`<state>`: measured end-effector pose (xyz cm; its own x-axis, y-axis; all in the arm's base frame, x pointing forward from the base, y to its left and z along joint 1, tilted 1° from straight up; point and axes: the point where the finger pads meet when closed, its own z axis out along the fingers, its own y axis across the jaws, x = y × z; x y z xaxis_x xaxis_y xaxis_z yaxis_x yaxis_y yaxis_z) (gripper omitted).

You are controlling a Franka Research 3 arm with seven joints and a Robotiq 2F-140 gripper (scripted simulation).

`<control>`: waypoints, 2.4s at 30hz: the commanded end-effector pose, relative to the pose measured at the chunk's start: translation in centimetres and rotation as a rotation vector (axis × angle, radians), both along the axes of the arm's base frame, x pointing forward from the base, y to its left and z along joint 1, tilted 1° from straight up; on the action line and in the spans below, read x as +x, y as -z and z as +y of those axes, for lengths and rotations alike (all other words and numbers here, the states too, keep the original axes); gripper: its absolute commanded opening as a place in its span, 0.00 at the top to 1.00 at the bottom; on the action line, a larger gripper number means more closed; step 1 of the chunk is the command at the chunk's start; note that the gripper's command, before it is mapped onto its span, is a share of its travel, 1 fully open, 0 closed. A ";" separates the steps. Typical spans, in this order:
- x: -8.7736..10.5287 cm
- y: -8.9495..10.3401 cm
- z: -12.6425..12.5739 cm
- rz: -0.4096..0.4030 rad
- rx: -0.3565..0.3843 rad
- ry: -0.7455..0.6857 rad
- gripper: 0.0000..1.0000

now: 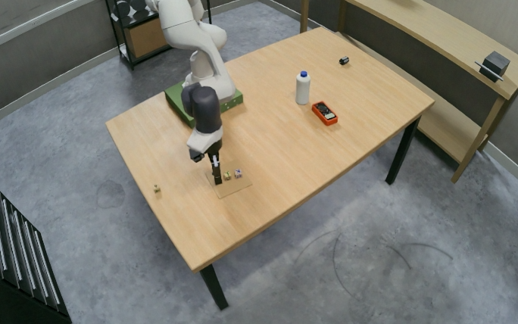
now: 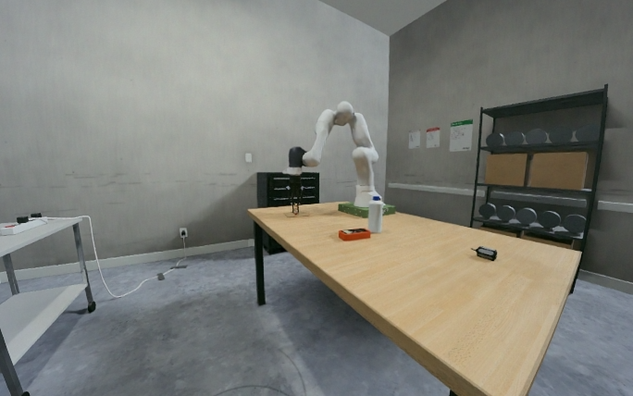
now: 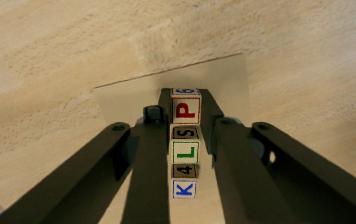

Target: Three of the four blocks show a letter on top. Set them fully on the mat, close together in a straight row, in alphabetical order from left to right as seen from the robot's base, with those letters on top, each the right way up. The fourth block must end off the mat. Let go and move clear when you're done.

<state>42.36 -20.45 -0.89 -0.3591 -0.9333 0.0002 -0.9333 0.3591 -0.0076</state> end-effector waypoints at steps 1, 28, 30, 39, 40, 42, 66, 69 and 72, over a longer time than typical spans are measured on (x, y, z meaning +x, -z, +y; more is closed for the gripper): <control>0.1 0.0 0.0 -0.002 0.000 0.003 0.78; 0.1 0.0 0.0 -0.002 0.000 0.003 0.68; 0.1 0.0 0.0 -0.002 0.000 0.003 0.68; 0.1 -0.1 0.0 -0.002 0.000 0.003 0.68; 0.1 -0.1 0.0 -0.002 0.000 0.003 0.68; 0.1 -0.2 0.0 -0.002 0.000 0.003 0.68; 0.0 -8.8 0.1 -0.002 0.000 0.003 0.68; 0.0 -9.0 0.1 -0.002 0.000 0.003 0.68; 0.0 -9.0 0.1 -0.002 0.000 0.003 0.00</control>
<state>42.66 -20.59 8.03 -0.4063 -0.9137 0.0084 -0.9136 0.4061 -0.0191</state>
